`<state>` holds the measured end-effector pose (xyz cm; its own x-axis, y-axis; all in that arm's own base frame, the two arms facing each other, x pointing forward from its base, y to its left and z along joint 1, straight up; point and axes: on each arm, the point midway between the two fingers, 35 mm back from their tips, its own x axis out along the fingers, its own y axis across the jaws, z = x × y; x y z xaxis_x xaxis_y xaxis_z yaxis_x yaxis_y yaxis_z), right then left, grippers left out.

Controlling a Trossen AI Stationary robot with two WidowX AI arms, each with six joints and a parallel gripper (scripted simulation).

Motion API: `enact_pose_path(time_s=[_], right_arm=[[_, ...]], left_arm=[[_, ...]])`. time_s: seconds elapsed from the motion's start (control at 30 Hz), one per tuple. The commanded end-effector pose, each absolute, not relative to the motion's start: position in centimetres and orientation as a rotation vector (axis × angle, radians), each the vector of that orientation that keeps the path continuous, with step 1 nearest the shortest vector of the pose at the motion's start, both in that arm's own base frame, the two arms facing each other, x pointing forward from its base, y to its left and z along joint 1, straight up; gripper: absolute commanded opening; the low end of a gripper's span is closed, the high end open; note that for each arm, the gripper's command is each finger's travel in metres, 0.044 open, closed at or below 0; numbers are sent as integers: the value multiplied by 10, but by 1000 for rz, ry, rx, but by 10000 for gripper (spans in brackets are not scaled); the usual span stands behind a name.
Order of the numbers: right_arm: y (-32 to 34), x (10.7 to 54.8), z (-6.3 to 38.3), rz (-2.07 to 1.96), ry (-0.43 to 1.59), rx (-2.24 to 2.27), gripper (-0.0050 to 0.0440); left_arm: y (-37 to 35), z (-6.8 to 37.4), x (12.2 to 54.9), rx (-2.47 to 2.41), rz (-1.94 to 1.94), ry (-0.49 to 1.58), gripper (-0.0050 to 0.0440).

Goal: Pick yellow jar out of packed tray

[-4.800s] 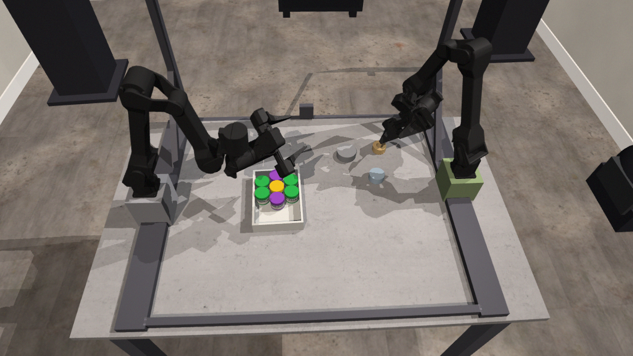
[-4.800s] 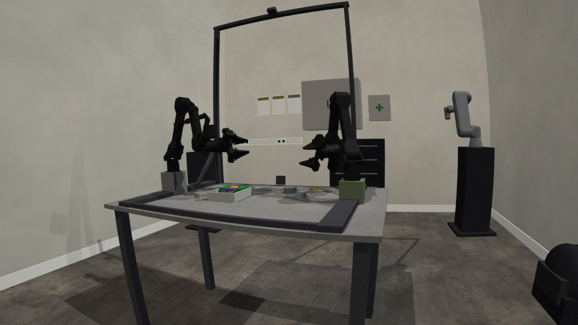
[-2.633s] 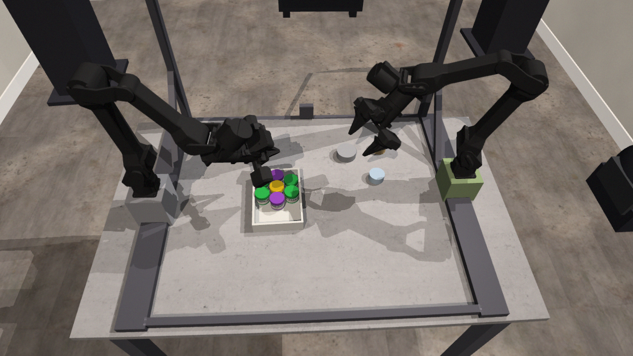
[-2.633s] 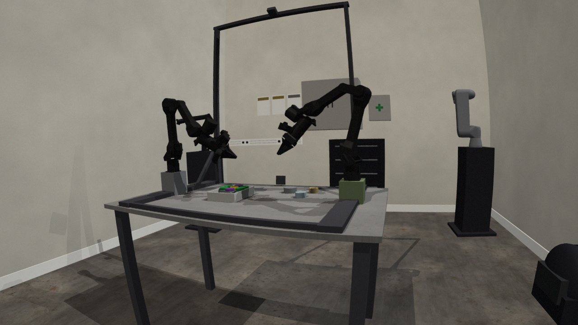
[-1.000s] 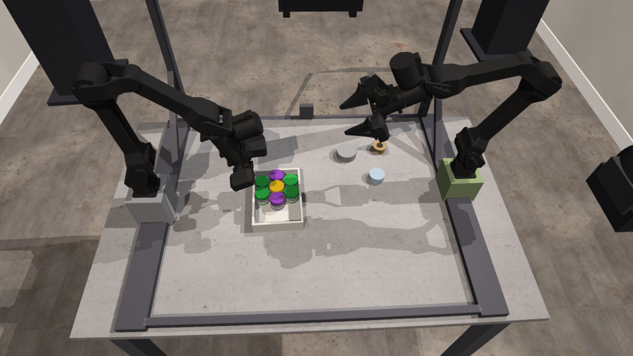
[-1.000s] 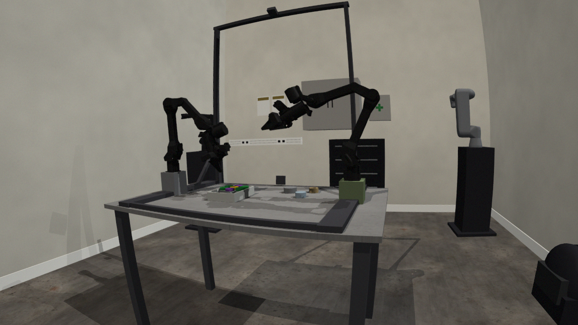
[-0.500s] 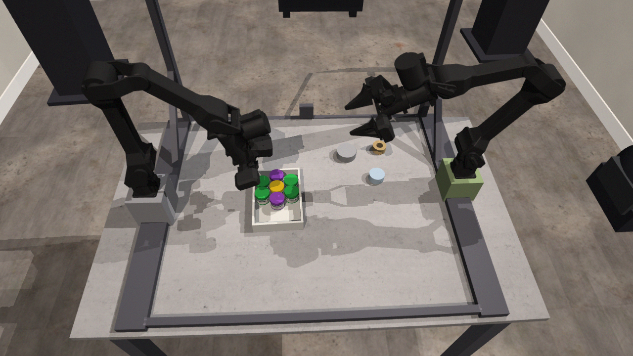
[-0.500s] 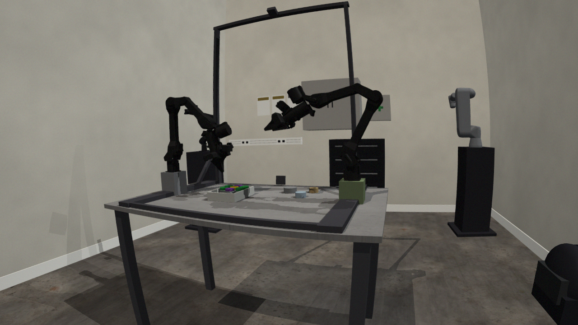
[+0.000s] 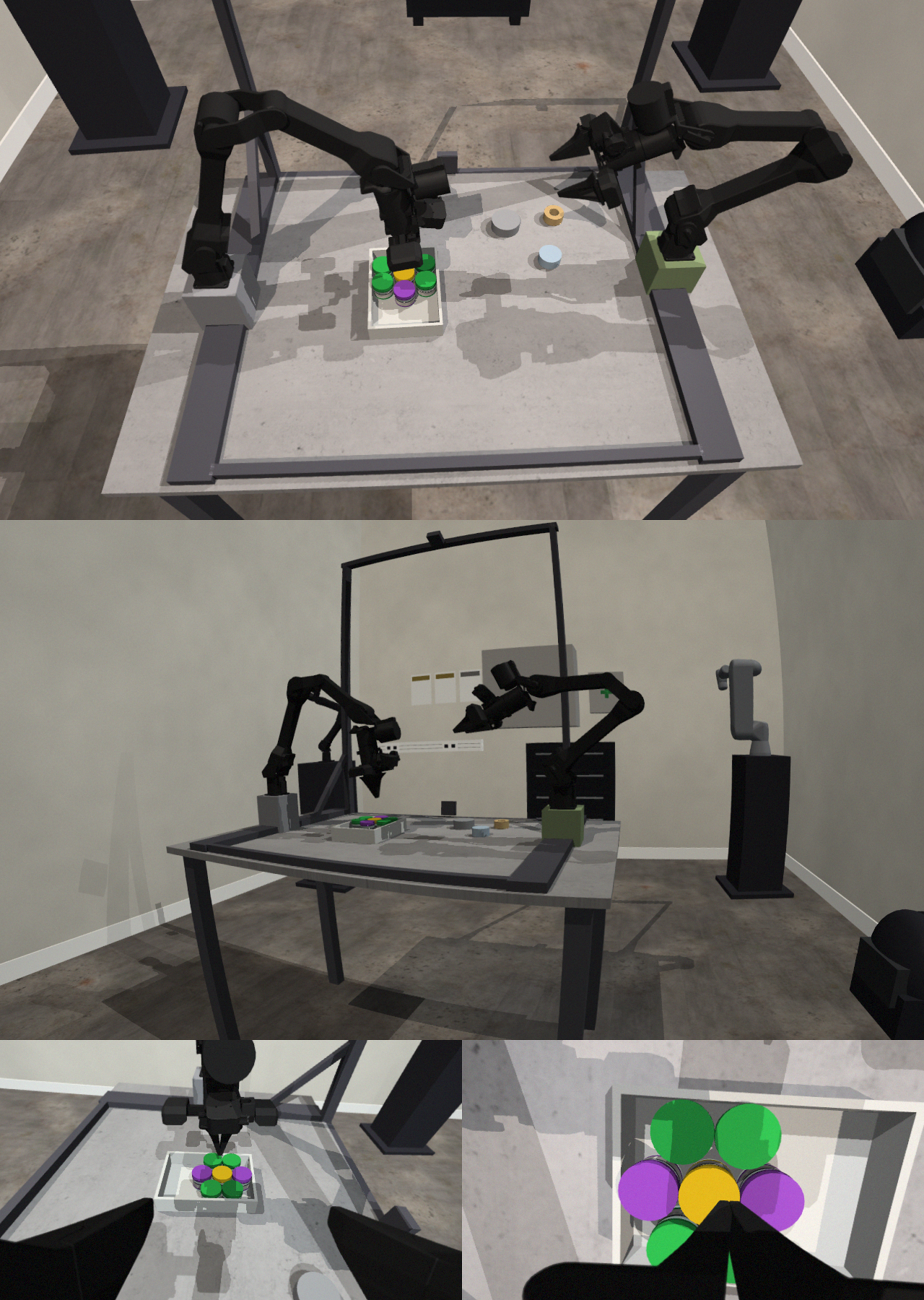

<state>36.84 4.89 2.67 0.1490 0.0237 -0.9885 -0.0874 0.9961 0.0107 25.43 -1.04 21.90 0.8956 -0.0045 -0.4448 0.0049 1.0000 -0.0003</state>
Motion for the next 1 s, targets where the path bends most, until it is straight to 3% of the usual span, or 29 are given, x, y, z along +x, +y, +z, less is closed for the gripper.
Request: enact_pose_path(time_s=[0.0, 0.37, 0.97], right_arm=[[55, 400, 29, 61, 1466, -44, -50], [59, 422, 12, 35, 1546, -33, -50], [60, 422, -9, 34, 1569, -36, -50]], left_arm=[[-10, 215, 228, -3, -2, 447, 440], [-10, 209, 219, -2, -4, 452, 440], [-10, 214, 220, 0, -6, 441, 440]])
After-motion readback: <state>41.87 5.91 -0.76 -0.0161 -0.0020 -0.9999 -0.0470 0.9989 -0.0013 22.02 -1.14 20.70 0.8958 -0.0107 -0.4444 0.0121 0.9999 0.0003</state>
